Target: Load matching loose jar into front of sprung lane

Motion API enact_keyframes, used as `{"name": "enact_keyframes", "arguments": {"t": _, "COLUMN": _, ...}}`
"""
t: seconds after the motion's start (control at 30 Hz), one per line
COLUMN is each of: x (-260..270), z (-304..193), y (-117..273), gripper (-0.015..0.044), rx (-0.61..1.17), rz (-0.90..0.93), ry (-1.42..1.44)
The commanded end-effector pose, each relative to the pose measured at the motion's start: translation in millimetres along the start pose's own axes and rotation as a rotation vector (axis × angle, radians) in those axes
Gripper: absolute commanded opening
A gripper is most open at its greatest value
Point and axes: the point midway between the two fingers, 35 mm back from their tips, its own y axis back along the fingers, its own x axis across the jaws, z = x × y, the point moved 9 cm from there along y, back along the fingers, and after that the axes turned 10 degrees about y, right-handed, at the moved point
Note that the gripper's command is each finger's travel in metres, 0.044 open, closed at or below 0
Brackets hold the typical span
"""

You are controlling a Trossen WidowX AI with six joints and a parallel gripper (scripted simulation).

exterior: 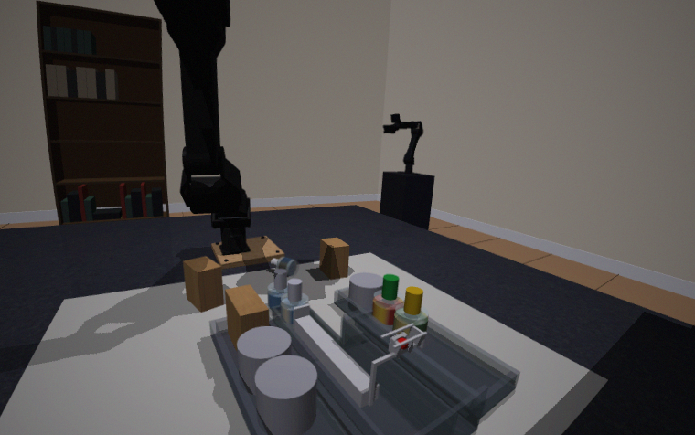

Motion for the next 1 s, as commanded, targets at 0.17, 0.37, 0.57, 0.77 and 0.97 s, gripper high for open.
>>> {"name": "enact_keyframes", "arguments": {"t": 0.17, "x": -30.4, "z": -20.3, "y": -10.6, "gripper": 0.0440, "rx": 0.028, "rz": -0.107, "ry": 0.044}}
{"name": "enact_keyframes", "arguments": {"t": 0.37, "x": -89.3, "z": -50.0, "y": -18.9, "gripper": 0.0440, "rx": 0.071, "rz": -0.312, "ry": 0.118}}
{"name": "enact_keyframes", "arguments": {"t": 0.57, "x": -129.8, "z": -68.3, "y": -18.1, "gripper": 0.0440, "rx": 0.104, "rz": -0.461, "ry": 0.175}}
{"name": "enact_keyframes", "arguments": {"t": 0.77, "x": -181.1, "z": -90.2, "y": -8.2, "gripper": 0.0440, "rx": 0.153, "rz": -0.660, "ry": 0.265}}
{"name": "enact_keyframes", "arguments": {"t": 0.97, "x": -244.6, "z": -105.7, "y": 20.3, "gripper": 0.0440, "rx": 0.206, "rz": -0.929, "ry": 0.382}}
